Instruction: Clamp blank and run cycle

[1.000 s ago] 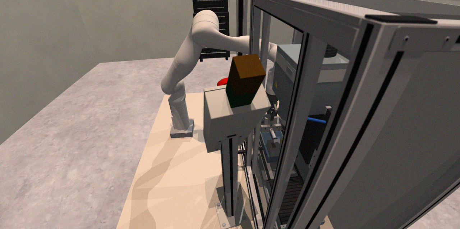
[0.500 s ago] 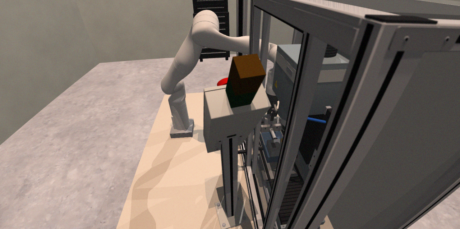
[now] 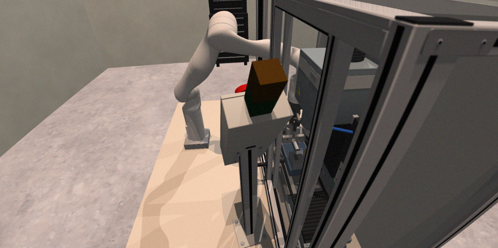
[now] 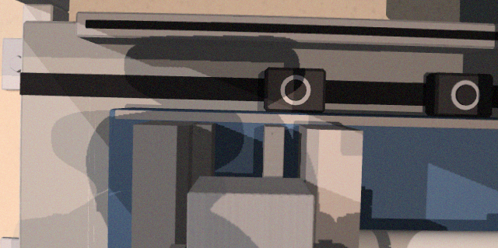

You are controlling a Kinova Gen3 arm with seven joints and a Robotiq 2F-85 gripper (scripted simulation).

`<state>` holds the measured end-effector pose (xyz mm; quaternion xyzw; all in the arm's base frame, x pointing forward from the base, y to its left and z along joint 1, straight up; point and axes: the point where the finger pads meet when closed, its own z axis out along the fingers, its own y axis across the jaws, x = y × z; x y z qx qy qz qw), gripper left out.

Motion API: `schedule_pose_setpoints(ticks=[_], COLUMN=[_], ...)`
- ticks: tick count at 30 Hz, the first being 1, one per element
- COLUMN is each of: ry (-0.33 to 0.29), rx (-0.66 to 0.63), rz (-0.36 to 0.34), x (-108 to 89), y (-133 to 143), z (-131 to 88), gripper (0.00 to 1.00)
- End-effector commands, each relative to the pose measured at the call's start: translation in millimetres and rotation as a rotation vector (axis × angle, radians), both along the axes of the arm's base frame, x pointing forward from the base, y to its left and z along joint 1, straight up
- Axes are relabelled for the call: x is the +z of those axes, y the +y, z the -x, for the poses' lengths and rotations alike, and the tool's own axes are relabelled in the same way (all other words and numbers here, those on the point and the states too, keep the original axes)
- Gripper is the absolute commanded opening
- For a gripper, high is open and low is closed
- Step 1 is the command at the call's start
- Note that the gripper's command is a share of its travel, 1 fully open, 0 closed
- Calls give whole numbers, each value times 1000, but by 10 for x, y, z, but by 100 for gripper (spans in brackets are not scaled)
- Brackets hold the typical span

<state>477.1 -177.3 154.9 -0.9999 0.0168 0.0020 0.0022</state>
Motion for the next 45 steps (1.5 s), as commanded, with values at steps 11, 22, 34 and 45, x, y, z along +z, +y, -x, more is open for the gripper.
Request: schedule_pose_setpoints(ticks=[11,22,34,45], ry=[-4,-6,-6,-4], rx=[-2,-5,-5,-2], rz=[1,2,2,1], x=[-7,-27,-37,-28], y=[1,5,6,2], z=[-13,-26,-31,-21], gripper=[10,10,10,10])
